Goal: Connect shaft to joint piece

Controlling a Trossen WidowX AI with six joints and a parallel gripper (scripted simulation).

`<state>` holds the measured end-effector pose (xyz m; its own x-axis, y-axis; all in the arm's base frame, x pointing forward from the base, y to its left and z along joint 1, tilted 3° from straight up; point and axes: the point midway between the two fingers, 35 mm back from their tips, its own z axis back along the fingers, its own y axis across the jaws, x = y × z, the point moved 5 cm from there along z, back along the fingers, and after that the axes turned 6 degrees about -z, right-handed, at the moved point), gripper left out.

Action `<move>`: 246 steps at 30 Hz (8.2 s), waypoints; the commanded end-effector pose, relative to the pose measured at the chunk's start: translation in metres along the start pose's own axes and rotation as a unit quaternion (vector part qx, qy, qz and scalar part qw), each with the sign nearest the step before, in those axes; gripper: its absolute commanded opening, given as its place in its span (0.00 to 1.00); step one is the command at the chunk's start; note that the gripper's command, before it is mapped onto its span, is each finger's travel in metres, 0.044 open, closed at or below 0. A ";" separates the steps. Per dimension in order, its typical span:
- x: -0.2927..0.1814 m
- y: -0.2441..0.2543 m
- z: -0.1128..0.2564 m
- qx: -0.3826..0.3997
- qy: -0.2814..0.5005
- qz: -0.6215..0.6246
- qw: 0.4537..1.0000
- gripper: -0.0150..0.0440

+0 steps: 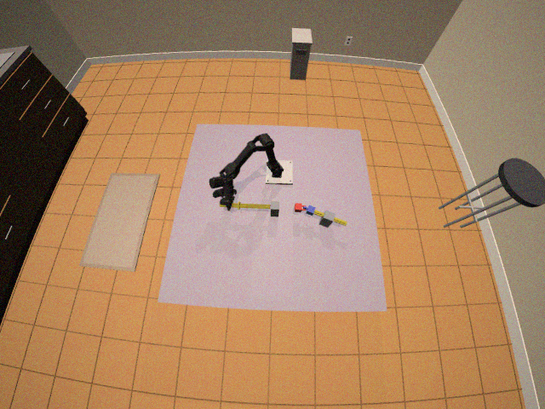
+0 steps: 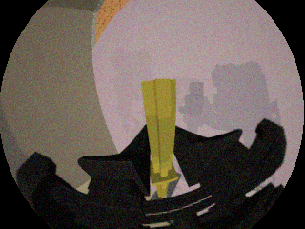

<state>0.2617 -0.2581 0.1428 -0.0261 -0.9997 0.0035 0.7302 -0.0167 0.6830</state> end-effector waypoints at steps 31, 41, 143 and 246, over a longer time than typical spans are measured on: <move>0.000 0.000 0.000 0.000 0.000 0.000 1.000 0.37; 0.000 0.000 0.000 0.000 0.000 0.000 1.000 0.37; -0.066 0.027 -0.016 -0.356 -0.032 0.003 0.934 0.25; -0.186 0.016 -0.013 -0.357 -0.034 0.004 0.934 0.34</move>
<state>0.2870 -0.0730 0.1435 -0.0449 -0.9966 0.0696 0.9988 -0.0434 0.0222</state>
